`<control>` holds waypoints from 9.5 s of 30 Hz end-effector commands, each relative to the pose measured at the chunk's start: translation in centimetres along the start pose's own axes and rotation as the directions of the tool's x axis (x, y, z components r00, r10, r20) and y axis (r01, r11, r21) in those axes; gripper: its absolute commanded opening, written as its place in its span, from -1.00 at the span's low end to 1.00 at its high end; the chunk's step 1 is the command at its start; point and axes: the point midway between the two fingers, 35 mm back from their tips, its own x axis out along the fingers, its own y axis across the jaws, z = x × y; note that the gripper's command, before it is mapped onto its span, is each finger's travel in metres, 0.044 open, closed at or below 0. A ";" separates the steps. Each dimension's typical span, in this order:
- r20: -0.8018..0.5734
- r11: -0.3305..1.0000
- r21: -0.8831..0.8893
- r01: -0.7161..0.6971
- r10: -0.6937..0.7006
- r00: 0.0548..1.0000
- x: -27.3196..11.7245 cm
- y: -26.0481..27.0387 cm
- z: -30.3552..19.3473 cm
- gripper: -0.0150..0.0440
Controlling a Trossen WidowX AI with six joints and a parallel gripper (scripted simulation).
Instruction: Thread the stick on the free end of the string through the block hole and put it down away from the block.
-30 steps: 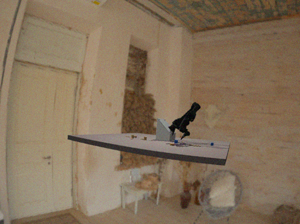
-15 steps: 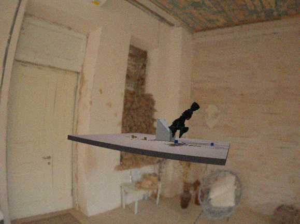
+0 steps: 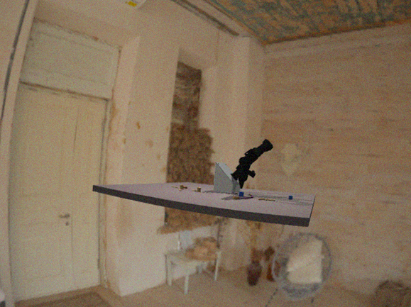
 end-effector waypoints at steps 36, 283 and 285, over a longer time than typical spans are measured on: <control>0.063 0.965 -0.256 0.053 -0.038 0.997 -0.3 0.0 -0.3 0.13; 0.051 0.206 0.977 -0.049 -0.007 0.999 -0.9 7.1 6.6 -0.49; 0.046 0.207 0.977 -0.045 0.000 0.999 -1.1 6.9 6.6 -0.49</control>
